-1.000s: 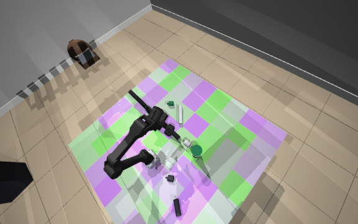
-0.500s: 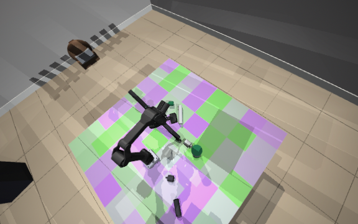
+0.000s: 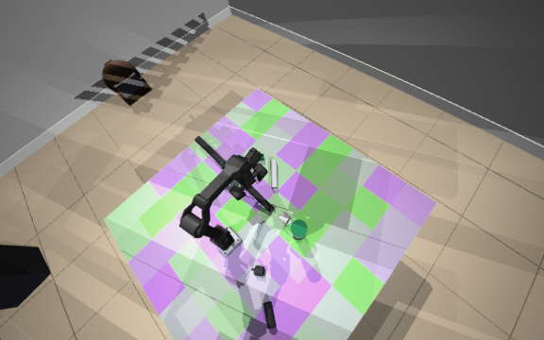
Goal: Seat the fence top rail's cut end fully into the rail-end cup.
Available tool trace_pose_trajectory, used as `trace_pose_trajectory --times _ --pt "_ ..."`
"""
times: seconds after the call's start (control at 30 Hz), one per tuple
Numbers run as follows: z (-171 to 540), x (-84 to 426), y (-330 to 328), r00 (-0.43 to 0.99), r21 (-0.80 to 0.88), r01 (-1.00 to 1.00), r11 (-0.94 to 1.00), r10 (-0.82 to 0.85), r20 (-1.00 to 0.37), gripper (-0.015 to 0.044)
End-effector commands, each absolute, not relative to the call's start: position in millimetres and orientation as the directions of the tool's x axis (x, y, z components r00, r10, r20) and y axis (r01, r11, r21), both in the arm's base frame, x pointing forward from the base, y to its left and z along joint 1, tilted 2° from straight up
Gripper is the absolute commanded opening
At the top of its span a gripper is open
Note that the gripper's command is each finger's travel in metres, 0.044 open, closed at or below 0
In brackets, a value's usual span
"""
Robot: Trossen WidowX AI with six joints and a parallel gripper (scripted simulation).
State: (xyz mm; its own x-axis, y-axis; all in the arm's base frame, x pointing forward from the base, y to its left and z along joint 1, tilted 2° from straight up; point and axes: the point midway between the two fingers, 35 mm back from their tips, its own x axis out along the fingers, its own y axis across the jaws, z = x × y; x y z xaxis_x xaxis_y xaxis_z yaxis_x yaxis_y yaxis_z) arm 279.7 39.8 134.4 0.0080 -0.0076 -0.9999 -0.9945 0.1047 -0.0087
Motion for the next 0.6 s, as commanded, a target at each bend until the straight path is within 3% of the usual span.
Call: trace_pose_trajectory --times 0.0,0.57 --pt "134.9 281.5 41.8 0.003 -0.004 -0.998 0.062 -0.004 -1.0 0.044" --pt "86.1 281.6 41.6 0.003 -0.003 -0.998 0.062 -0.004 -1.0 0.044"
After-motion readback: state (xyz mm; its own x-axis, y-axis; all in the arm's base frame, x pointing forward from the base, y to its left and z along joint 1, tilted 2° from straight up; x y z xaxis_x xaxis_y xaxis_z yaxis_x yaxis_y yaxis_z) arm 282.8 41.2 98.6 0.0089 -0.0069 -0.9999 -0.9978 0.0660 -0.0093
